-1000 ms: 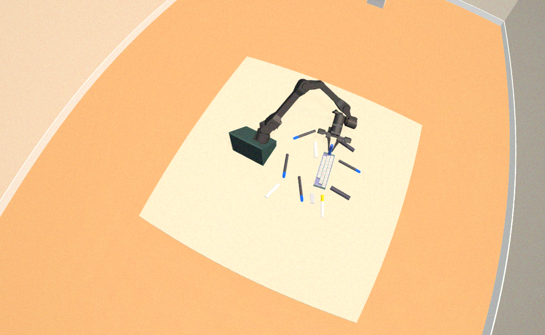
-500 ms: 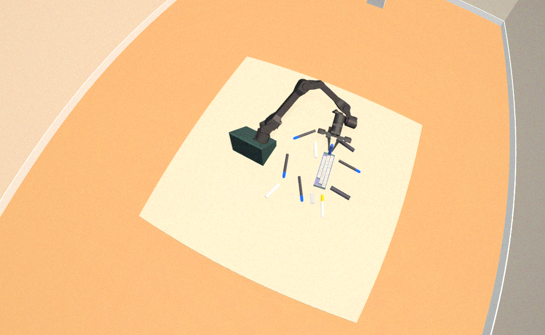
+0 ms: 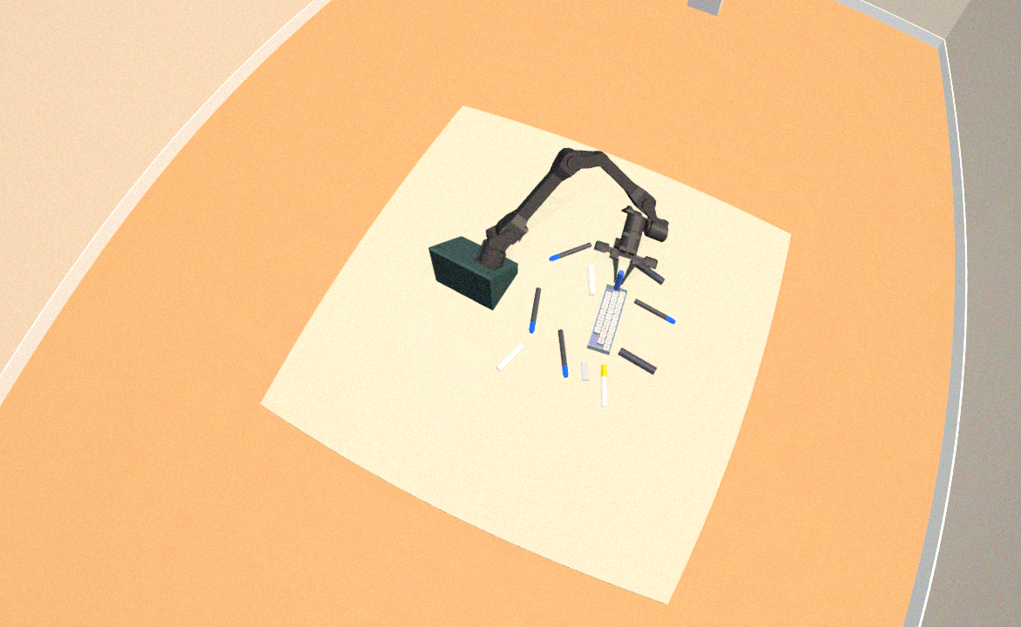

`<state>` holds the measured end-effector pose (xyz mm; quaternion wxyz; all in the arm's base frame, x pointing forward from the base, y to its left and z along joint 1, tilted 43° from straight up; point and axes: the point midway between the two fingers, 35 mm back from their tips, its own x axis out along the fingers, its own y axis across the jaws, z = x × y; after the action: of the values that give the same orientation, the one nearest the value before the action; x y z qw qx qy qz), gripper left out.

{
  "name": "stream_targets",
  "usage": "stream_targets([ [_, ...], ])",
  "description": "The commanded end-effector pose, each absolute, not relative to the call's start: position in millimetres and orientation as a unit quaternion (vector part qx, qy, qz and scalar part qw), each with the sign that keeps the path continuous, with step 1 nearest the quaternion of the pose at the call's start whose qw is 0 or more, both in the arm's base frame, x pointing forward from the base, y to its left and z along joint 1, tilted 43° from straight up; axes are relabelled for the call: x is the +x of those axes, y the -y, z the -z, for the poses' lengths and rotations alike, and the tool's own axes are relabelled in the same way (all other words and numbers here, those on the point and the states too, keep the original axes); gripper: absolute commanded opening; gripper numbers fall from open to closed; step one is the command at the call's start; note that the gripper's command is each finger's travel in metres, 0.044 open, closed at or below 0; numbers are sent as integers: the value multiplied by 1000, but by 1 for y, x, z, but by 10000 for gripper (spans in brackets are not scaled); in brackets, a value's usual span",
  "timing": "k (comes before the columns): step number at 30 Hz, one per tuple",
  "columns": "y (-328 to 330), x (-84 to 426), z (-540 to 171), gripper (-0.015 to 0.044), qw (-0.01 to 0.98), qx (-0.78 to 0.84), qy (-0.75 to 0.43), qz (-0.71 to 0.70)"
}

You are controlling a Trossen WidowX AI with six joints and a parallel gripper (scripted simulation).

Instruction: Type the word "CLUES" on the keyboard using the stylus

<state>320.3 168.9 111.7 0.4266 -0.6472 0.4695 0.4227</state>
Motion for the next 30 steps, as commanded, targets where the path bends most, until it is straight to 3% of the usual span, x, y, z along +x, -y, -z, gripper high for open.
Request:
stream_targets([
  [1, -170, 321, -109, 81, 428, -647, -471, -421],
  [30, -176, 321, -103, 81, 428, -647, -471, -421],
])
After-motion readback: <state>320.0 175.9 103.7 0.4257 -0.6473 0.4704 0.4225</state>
